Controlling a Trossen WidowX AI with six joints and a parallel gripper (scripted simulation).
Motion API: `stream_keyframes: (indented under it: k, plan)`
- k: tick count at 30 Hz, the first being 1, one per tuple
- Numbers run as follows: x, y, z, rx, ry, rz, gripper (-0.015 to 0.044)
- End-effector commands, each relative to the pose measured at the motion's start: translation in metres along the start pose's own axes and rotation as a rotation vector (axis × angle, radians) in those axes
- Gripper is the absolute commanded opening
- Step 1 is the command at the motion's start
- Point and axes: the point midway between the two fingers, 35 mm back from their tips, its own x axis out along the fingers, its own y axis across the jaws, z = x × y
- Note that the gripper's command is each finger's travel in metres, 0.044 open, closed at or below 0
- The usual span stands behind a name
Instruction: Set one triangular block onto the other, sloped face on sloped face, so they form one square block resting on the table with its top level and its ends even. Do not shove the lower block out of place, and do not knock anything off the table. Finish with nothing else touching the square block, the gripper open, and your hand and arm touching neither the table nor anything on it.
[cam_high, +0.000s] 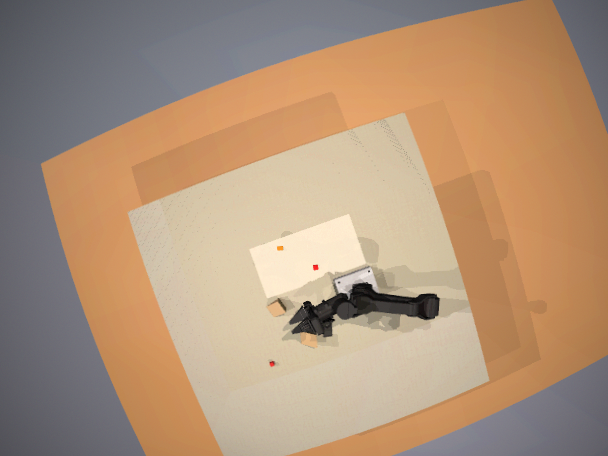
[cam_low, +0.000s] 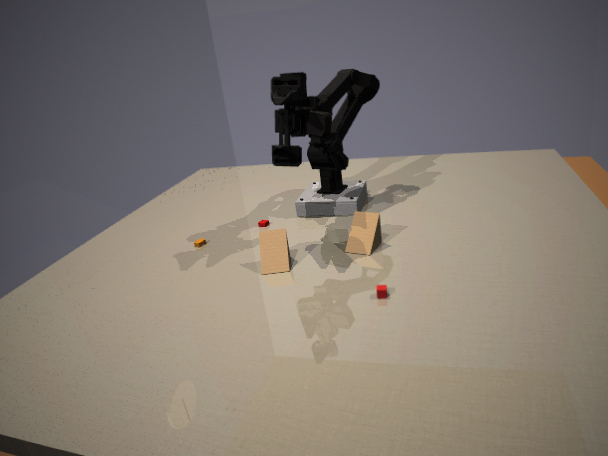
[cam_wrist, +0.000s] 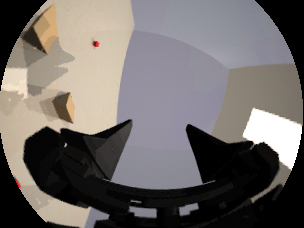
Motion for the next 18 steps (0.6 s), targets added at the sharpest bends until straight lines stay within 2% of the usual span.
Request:
stream_keyframes:
  k: [1, 2, 10, 18]
  plan:
    - [0.001, 0.0, -0.001, 0.013, 0.001, 0.009, 0.0426]
    - [0.005, 0.002, -0.003, 0.051, 0.005, 0.037, 0.044]
    - [0.053, 0.039, -0.025, 0.598, 0.146, 0.49, 0.044]
    - [0.075, 0.089, -0.028, 0.997, 0.467, 0.953, 0.044]
